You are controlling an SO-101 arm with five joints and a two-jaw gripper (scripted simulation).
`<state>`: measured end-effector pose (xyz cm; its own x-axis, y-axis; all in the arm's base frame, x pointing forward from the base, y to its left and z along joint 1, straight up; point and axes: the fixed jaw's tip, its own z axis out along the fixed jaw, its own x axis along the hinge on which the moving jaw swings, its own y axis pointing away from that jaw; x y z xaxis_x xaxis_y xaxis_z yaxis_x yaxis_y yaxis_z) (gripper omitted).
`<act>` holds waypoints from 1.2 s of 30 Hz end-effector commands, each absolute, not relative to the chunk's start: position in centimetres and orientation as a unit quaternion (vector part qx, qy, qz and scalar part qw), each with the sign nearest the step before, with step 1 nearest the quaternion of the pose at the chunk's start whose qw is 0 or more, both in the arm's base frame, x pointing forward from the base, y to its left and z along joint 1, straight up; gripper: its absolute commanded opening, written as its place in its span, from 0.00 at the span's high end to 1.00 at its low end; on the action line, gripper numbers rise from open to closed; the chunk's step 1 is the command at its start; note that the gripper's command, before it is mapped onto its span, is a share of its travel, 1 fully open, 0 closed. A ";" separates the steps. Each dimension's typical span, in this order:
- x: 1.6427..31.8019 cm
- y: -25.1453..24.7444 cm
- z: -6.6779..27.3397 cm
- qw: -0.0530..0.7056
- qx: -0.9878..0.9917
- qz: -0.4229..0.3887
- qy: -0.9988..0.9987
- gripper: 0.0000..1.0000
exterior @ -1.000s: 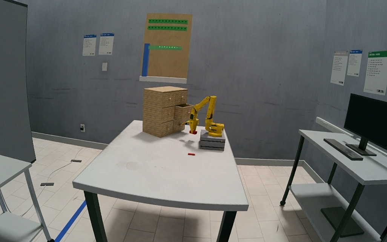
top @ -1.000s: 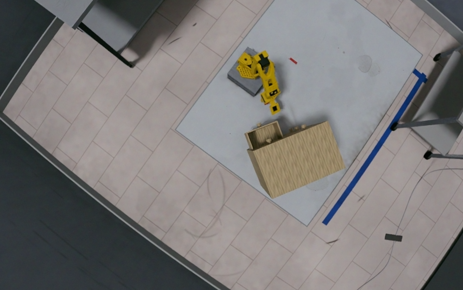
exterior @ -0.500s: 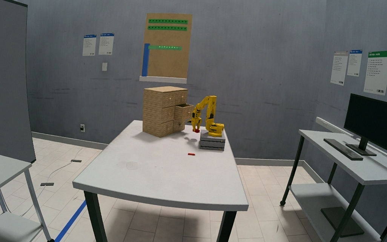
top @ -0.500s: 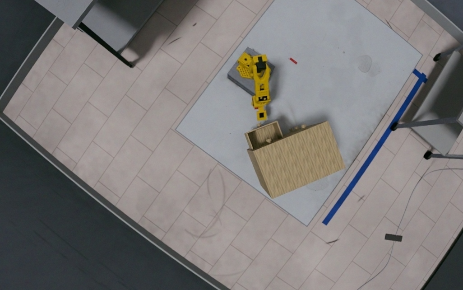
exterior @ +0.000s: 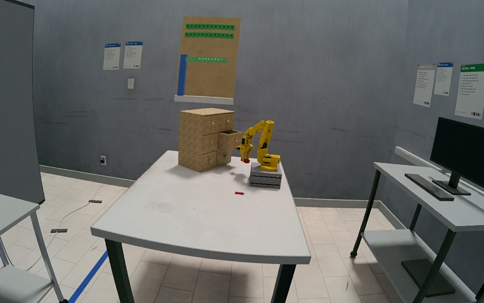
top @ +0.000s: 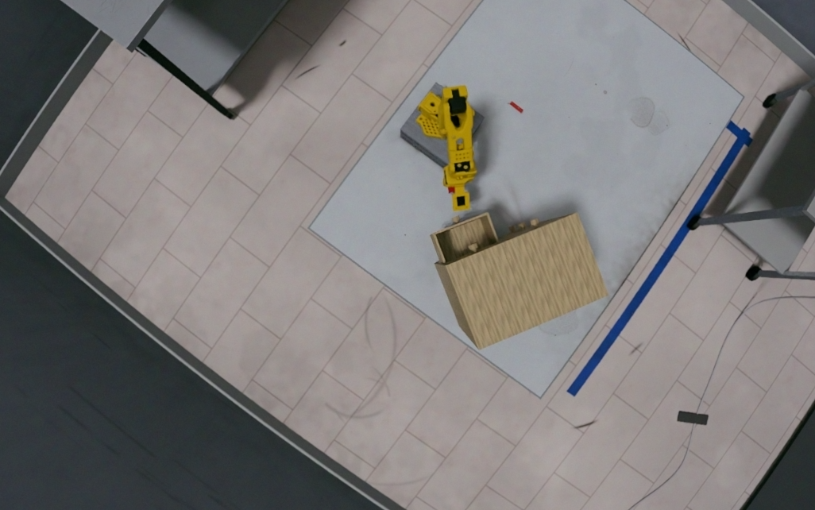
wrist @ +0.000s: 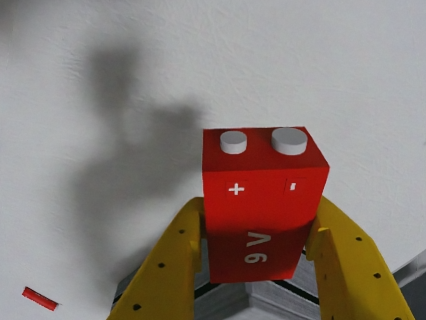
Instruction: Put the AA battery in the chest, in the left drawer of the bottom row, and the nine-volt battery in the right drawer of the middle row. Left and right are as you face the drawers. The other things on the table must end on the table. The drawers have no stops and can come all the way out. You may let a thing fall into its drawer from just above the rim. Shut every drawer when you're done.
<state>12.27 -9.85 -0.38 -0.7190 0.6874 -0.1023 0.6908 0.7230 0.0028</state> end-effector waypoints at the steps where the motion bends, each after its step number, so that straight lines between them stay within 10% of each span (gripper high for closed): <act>1: 12.1 -9.9 1.0 0.082 0.372 -0.030 0.924 1.00; 36: 12.1 -9.8 6.9 0.254 0.358 -0.093 0.894 1.00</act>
